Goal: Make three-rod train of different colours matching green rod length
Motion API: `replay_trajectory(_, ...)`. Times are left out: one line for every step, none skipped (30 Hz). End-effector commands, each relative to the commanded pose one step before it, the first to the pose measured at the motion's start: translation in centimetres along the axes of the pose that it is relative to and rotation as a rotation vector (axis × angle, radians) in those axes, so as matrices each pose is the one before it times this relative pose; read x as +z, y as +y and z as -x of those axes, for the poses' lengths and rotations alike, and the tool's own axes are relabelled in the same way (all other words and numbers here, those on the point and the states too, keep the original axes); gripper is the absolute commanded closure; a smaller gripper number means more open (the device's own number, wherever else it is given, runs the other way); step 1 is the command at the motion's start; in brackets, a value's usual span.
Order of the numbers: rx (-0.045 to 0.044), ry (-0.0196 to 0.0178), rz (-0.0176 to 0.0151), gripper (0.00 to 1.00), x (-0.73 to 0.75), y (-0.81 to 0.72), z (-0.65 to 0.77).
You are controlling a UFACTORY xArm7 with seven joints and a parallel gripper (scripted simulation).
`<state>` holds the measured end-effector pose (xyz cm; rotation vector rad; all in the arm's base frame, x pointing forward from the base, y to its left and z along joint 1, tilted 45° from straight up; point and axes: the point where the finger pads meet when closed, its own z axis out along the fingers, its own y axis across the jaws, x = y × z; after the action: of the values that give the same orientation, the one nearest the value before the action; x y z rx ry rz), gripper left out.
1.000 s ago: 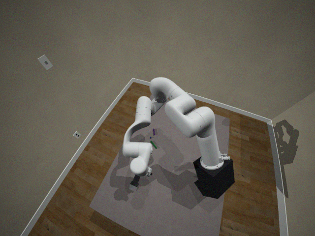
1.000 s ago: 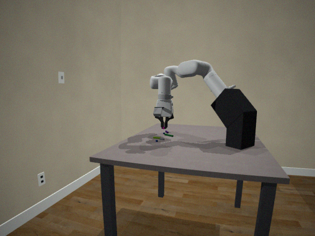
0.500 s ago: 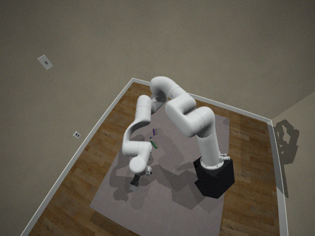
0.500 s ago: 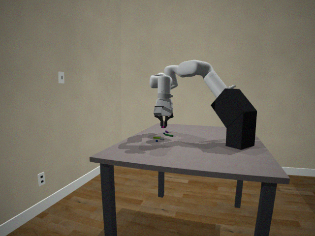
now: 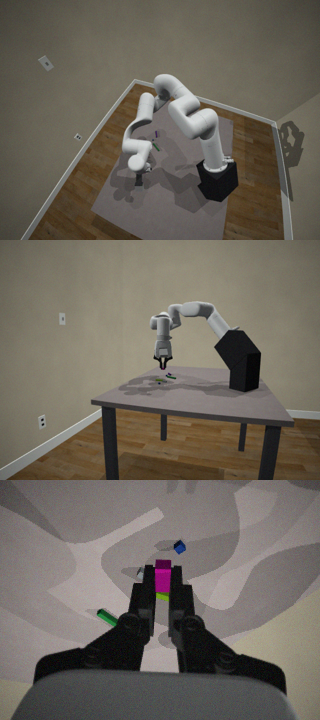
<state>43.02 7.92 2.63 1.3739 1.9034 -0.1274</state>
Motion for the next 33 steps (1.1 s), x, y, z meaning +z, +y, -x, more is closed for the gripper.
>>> replay_trajectory(-0.16785, 0.01257, -0.00492, 0.96, -0.118, 0.822, 0.929)
replay_trajectory(-0.02586, 0.00002, 0.00001, 0.96, -0.001, 0.09, 0.186)
replay_trajectory(-0.02585, 0.00001, 0.00003, 0.96, -0.001, 0.085, 0.189)
replay_trajectory(-0.02584, 0.00001, 0.00005, 0.96, -0.002, 0.08, 0.192)
replay_trajectory(-0.02583, 0.0, 0.00006, 0.96, -0.002, 0.074, 0.194)
replay_trajectory(-0.02584, -0.00001, 0.00008, 0.96, -0.003, 0.068, 0.197)
replay_trajectory(-0.02582, -0.00001, 0.0001, 0.96, -0.003, 0.063, 0.199)
replay_trajectory(0.0, 0.0, 0.0, 0.96, 0.0, 0.0, 0.0)
replay_trajectory(0.0, 0.0, 0.0, 0.96, 0.0, 0.0, 0.0)
replay_trajectory(-0.06351, -0.00008, 0.00031, 0.96, -0.009, 0.139, 0.496)
replay_trajectory(-0.03451, -0.00007, 0.00021, 0.96, -0.006, 0.057, 0.275)
replay_trajectory(-0.02018, -0.00005, 0.00014, 0.96, -0.004, 0.027, 0.162)
replay_trajectory(-0.02287, -0.00007, 0.00016, 0.96, -0.005, 0.027, 0.185)
replay_trajectory(-0.02498, -0.00009, 0.00019, 0.96, -0.005, 0.024, 0.203)
replay_trajectory(-0.02579, -0.00011, 0.00021, 0.96, -0.006, 0.019, 0.211)
replay_trajectory(-0.02595, -0.00013, 0.00022, 0.96, -0.007, 0.013, 0.213)
replay_trajectory(-0.02589, -0.00015, 0.00023, 0.96, -0.007, 0.006, 0.213)
replay_trajectory(-0.02587, -0.00017, 0.00024, 0.96, -0.007, 0.0, 0.214)
replay_trajectory(-0.02585, -0.00019, 0.00025, 0.96, -0.008, -0.006, 0.214)
replay_trajectory(-0.02584, -0.00021, 0.00026, 0.96, -0.008, -0.013, 0.214)
replay_trajectory(-0.02584, -0.00023, 0.00027, 0.96, -0.009, -0.019, 0.214)
replay_trajectory(-0.02584, -0.00025, 0.00028, 0.96, -0.009, -0.025, 0.214)
replay_trajectory(-0.02187, -0.00023, 0.00024, 0.96, -0.008, -0.027, 0.181)
replay_trajectory(-0.01578, -0.00018, 0.00017, 0.96, -0.006, -0.022, 0.13)
replay_trajectory(0.0, 0.0, 0.0, 0.96, 0.0, 0.0, 0.0)
replay_trajectory(0.0, 0.0, 0.0, 0.96, 0.0, 0.0, 0.0)
replay_trajectory(-0.01028, -0.00012, 0.00011, 0.96, -0.004, -0.016, 0.084)
replay_trajectory(-0.00565, -0.00007, 0.00006, 0.96, -0.002, -0.009, 0.046)
replay_trajectory(-0.00222, -0.00003, 0.00002, 0.96, -0.001, -0.004, 0.018)
replay_trajectory(-0.00033, 0.0, 0.0, 0.96, 0.0, -0.001, 0.003)
replay_trajectory(0.0, 0.0, 0.0, 0.96, 0.0, 0.0, 0.0)
replay_trajectory(0.0, 0.0, 0.0, 0.96, 0.0, 0.0, 0.0)
replay_trajectory(0.0, 0.0, 0.0, 0.96, 0.0, 0.0, 0.0)
